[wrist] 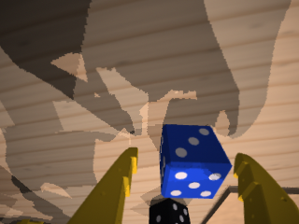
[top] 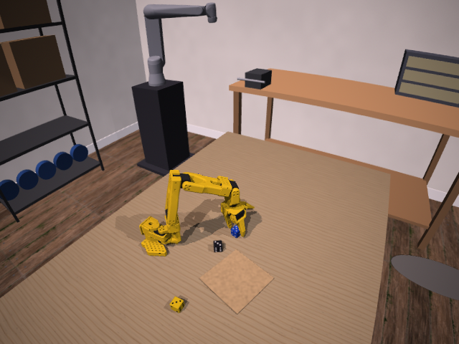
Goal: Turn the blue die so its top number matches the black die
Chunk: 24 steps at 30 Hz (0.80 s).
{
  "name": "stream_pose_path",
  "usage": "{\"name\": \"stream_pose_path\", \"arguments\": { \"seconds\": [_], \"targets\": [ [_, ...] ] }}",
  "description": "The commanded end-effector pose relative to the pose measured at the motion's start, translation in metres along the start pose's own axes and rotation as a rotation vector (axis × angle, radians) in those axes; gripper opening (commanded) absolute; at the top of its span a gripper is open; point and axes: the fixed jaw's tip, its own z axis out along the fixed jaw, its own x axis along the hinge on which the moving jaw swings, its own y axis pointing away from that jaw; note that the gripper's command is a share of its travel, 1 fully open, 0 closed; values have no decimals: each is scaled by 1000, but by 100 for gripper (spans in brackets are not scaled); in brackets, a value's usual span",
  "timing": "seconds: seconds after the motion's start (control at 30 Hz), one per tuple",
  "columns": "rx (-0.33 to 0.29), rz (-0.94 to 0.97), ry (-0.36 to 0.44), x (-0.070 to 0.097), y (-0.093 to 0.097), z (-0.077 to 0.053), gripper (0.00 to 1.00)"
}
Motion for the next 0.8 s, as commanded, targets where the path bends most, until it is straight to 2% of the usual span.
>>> {"name": "stream_pose_path", "arguments": {
  "seconds": [0.0,0.77],
  "targets": [
    [34,-7,-62,-9,-5,-11,29],
    [36,-7,-61,-9,-13,-11,16]
  ]
}}
